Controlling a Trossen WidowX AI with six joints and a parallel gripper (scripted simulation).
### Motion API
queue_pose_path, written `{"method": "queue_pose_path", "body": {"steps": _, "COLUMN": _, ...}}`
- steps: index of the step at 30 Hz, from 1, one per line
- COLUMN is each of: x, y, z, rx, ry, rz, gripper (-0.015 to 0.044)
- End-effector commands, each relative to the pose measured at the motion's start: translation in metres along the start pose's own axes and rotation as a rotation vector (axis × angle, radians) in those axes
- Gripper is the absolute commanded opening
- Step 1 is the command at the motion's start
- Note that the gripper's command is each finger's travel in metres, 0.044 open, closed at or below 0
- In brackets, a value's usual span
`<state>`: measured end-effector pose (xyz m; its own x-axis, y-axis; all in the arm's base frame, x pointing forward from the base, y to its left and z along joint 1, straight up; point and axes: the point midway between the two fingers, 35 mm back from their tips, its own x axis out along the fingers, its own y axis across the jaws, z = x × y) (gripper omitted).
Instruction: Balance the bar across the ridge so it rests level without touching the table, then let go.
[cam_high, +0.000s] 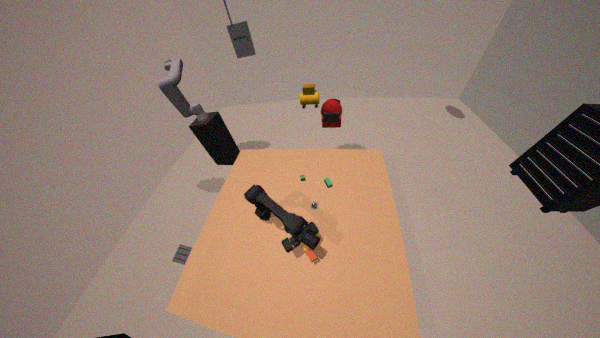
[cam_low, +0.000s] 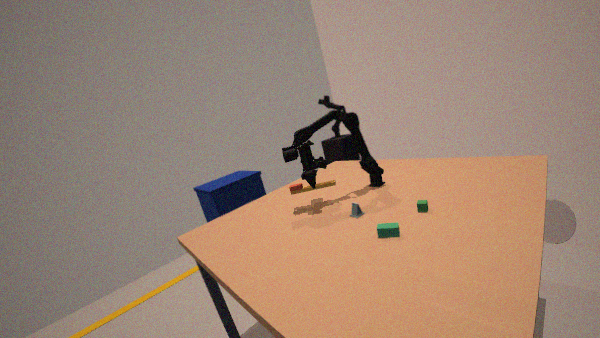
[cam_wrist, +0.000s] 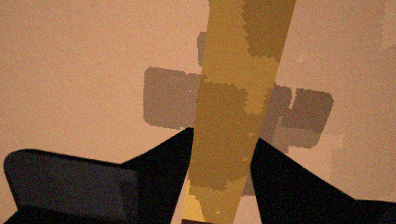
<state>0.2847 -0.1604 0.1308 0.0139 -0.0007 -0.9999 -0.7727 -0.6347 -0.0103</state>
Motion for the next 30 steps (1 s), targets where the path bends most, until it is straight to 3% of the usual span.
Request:
{"method": "queue_pose_path", "body": {"steps": 1, "x": -0.014, "y": 0.001, "z": 0.001, "rx": -0.003, "ry": 0.017, "rz": 0.0, "gripper": 0.0}}
{"method": "queue_pose_path", "body": {"steps": 30, "x": -0.021, "y": -0.079, "z": 0.048, "rx": -0.251, "ry": 0.013, "rz": -0.005, "gripper": 0.0}}
